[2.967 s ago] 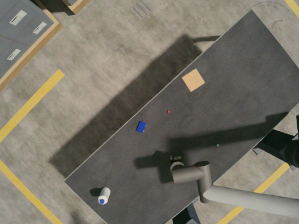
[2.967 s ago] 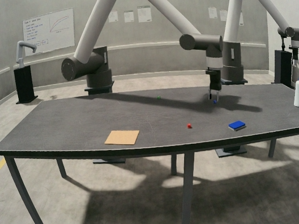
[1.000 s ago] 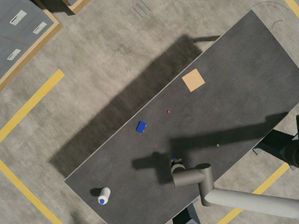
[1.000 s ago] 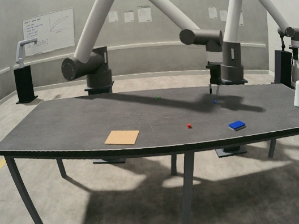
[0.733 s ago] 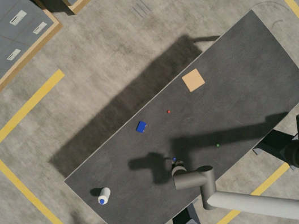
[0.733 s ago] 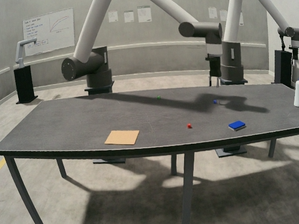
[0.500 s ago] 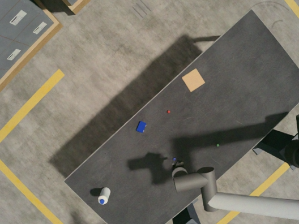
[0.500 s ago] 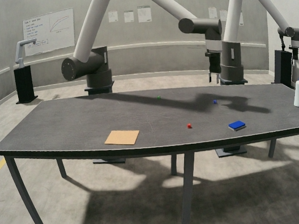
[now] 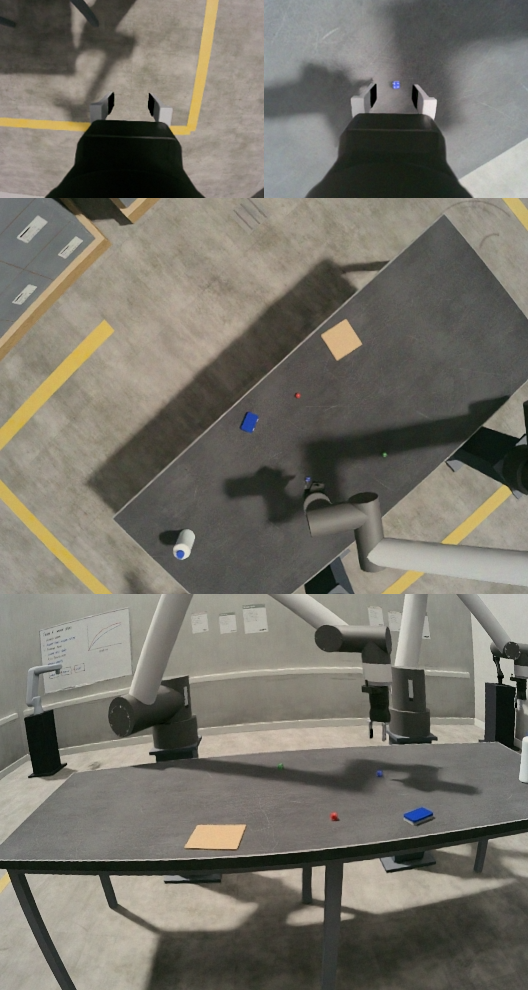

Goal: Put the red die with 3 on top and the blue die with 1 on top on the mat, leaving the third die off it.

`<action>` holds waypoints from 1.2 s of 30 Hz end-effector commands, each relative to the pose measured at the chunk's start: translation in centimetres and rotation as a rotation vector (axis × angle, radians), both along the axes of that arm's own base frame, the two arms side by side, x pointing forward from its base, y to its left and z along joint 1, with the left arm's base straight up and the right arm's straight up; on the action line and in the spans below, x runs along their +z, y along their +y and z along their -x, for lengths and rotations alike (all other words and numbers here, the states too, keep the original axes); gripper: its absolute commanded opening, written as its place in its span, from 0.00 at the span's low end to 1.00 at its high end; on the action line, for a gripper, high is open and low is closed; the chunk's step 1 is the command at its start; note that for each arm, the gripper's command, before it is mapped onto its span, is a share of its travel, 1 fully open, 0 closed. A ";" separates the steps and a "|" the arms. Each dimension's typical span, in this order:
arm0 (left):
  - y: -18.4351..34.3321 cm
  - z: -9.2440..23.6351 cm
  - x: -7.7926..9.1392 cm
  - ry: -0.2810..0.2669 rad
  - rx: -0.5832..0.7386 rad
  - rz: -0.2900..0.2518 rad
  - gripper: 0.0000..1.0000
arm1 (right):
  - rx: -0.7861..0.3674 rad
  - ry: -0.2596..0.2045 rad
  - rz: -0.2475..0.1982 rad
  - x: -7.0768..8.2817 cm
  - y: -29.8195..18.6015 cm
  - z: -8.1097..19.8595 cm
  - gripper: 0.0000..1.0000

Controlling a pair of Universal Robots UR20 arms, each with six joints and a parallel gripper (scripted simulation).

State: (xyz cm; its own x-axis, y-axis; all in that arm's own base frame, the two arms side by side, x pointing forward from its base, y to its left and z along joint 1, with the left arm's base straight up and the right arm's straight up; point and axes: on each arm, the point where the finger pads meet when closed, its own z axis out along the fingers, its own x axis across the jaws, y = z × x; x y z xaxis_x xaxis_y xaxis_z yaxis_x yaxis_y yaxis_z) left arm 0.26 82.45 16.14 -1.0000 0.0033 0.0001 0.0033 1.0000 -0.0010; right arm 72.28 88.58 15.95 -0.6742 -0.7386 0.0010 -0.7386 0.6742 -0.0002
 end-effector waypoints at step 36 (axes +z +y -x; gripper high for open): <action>0.0 0.0 0.1 0.000 0.000 -0.001 1.00 | -0.504 -0.001 -0.001 -0.7 -13.0 -23.3 1.00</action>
